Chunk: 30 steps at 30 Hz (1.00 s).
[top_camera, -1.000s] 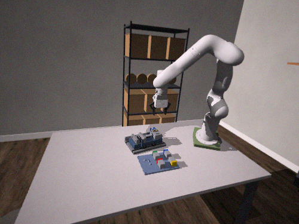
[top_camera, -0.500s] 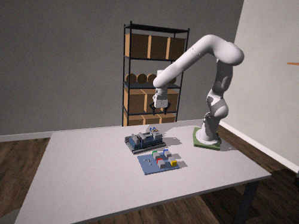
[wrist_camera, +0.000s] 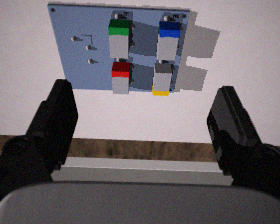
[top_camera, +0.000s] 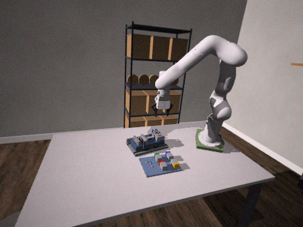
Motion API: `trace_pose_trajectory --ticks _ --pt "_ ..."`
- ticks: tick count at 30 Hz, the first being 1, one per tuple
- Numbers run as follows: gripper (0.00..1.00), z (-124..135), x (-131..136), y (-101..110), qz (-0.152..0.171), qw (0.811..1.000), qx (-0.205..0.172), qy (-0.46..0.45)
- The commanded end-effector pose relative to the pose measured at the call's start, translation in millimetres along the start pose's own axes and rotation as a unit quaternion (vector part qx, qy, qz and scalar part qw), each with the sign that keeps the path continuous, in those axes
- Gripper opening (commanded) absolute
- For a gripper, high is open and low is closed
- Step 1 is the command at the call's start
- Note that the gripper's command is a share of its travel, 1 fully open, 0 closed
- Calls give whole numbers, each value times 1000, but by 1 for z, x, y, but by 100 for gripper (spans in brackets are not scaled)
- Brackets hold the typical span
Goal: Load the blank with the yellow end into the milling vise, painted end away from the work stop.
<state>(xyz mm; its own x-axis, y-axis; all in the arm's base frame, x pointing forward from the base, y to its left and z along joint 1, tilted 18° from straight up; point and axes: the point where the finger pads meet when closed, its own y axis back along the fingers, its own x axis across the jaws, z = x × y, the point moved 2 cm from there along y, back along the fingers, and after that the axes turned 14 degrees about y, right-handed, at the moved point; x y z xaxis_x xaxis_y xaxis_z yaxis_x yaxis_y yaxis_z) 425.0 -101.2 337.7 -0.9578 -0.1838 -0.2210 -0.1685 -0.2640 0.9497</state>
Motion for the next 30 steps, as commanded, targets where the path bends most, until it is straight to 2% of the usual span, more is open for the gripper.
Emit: trace_pose_trajectory --ticks 1,7,17,24,30 --pt "100 0 -1 1 -1 1000 0 0" --pt "100 0 -1 1 -1 1000 0 0" --pt "100 48 -12 1 -1 1000 0 0" --pt "100 48 -12 1 -1 1000 0 0" --pt "100 82 -20 1 -1 1000 0 0"
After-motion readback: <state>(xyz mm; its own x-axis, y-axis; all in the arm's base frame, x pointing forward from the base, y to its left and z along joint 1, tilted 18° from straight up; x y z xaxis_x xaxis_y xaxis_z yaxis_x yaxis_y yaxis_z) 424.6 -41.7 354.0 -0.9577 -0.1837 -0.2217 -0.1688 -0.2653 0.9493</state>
